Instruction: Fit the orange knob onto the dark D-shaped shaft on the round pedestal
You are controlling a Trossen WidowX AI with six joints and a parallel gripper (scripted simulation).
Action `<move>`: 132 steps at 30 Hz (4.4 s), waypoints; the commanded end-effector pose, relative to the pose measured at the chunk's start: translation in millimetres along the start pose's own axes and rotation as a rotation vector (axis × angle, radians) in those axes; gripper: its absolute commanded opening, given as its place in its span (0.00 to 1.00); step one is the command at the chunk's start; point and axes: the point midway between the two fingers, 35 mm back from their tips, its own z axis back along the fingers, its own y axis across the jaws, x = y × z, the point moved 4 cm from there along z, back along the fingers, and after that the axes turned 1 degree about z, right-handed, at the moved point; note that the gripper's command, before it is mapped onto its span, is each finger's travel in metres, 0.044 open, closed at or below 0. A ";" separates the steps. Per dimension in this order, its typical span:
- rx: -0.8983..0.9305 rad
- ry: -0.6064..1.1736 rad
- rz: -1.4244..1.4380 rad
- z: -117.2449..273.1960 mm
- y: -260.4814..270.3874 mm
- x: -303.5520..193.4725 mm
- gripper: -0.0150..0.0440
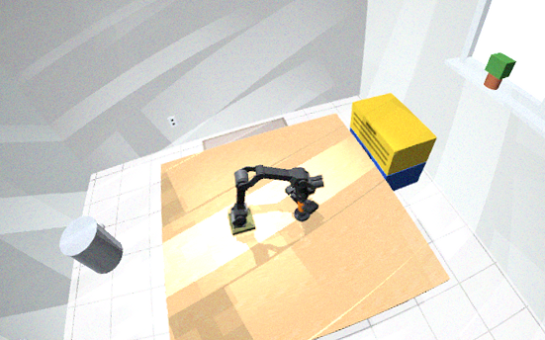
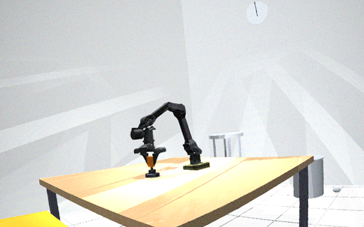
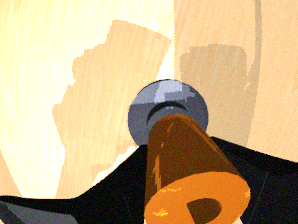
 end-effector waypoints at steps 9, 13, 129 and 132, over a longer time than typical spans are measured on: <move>-0.001 -0.006 0.216 5.7 2.9 -4.2 0.25; -0.001 -0.006 0.216 5.6 2.8 -4.4 0.25; -0.002 -0.005 0.634 5.6 2.9 -4.5 0.25; -0.002 -0.005 0.634 5.2 2.4 -3.8 0.25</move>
